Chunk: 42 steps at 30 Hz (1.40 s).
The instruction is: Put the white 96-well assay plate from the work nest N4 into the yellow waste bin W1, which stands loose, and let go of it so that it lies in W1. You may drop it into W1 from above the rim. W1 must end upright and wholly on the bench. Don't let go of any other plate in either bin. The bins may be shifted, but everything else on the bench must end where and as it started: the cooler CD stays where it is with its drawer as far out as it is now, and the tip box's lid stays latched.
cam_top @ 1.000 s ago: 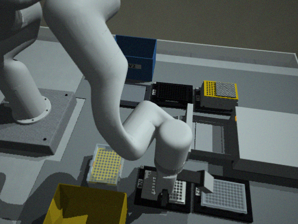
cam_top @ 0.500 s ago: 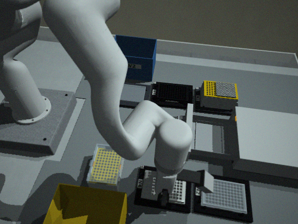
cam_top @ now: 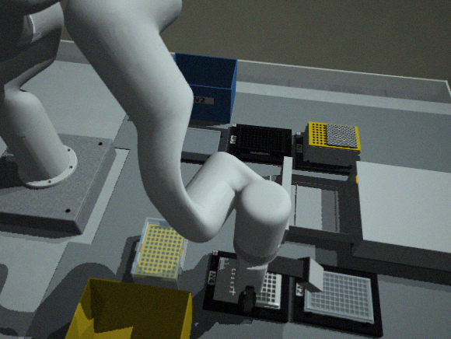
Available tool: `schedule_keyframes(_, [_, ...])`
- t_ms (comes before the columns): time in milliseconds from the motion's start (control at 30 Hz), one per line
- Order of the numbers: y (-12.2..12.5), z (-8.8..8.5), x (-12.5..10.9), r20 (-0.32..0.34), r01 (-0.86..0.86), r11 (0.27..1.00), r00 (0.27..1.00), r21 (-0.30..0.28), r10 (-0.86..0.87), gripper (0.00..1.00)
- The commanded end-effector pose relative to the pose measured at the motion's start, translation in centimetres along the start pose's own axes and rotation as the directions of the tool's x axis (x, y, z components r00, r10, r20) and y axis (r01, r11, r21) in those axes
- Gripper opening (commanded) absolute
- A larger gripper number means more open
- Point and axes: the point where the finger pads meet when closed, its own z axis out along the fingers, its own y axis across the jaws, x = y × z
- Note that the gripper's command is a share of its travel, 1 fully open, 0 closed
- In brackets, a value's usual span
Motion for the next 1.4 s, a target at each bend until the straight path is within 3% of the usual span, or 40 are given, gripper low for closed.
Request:
schedule_keyframes(0, [0.1, -0.2, 0.2, -0.004, 0.0, 1.0, 1.0, -0.002, 0.0, 0.0])
schedule_keyframes(733, [0.1, -0.2, 0.2, -0.004, 0.0, 1.0, 1.0, -0.002, 0.0, 0.0])
schedule_keyframes(1367, [0.1, -1.3, 0.2, -0.005, 0.0, 1.0, 1.0, -0.002, 0.0, 0.0])
